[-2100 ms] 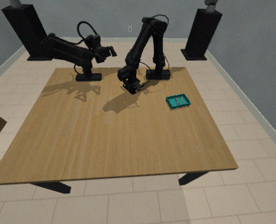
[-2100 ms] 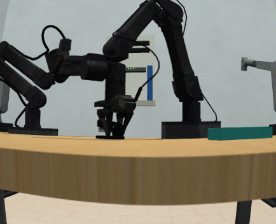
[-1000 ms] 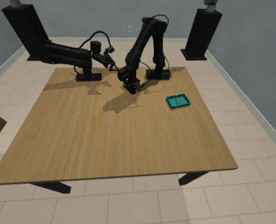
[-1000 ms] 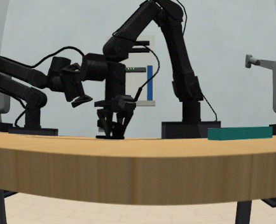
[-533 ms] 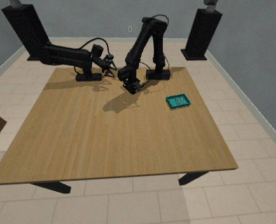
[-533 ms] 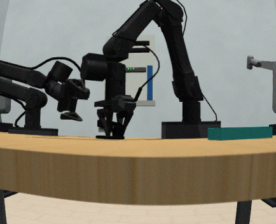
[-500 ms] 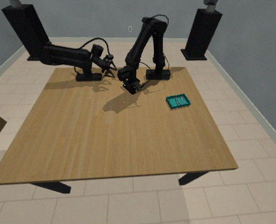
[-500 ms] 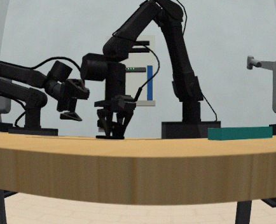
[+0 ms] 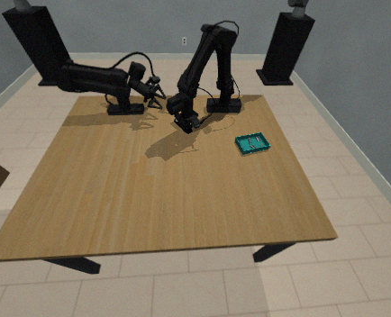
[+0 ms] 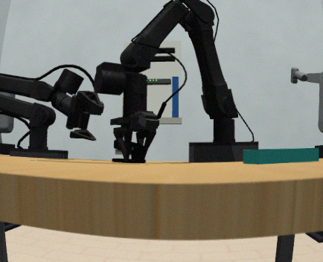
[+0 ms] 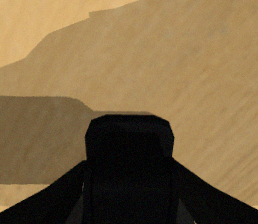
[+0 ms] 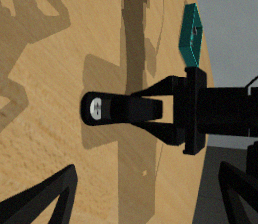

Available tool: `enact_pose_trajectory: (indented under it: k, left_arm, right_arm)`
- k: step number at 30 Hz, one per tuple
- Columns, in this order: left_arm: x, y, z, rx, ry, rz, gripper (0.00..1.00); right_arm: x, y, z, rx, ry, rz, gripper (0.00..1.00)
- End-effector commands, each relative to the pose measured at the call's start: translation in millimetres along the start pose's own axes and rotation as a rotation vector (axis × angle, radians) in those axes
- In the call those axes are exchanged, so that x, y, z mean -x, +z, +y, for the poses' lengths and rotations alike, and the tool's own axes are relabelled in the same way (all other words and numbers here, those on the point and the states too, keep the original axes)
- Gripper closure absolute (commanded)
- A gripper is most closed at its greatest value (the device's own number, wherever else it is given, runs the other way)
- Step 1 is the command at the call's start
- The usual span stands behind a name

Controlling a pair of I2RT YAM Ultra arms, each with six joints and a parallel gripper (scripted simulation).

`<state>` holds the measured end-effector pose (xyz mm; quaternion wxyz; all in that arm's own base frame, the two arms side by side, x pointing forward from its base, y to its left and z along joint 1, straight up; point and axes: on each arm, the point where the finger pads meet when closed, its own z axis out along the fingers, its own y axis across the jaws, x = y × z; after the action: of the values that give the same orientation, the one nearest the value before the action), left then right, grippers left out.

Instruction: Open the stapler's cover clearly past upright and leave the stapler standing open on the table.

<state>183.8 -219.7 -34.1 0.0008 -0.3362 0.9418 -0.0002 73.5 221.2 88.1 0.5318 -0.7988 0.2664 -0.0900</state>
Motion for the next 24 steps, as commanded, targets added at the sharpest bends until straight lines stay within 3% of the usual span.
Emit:
enact_pose_trajectory:
  k: [1, 8, 12, 14, 15, 24]
  left_arm:
    - [0.1, -1.1, -0.6, -0.008, -0.005, 0.001, 0.67]
    - [0.1, -1.1, -0.6, -0.008, -0.005, 0.001, 0.67]
    - [0.1, -1.1, -0.6, -0.008, -0.005, 0.001, 0.67]
    - [0.1, -1.1, -0.6, -0.008, -0.005, 0.001, 0.67]
    - [0.1, -1.1, -0.6, -0.008, -0.005, 0.001, 0.67]
    - [0.1, -1.1, -0.6, -0.008, -0.005, 0.001, 0.67]
  right_arm:
    - [4.0, -7.3, -16.0, -0.030, 0.021, -0.021, 0.00]
    - [4.0, -7.3, -16.0, -0.030, 0.021, -0.021, 0.00]
    - [0.1, -7.5, -23.6, -0.071, 0.105, 0.007, 0.45]
    - [0.1, -7.5, -23.6, -0.071, 0.105, 0.007, 0.45]
    - [0.0, -7.6, -29.2, -0.101, 0.153, 0.012, 0.50]
    - [7.2, -2.6, -32.9, -0.238, 0.554, 0.021, 0.50]
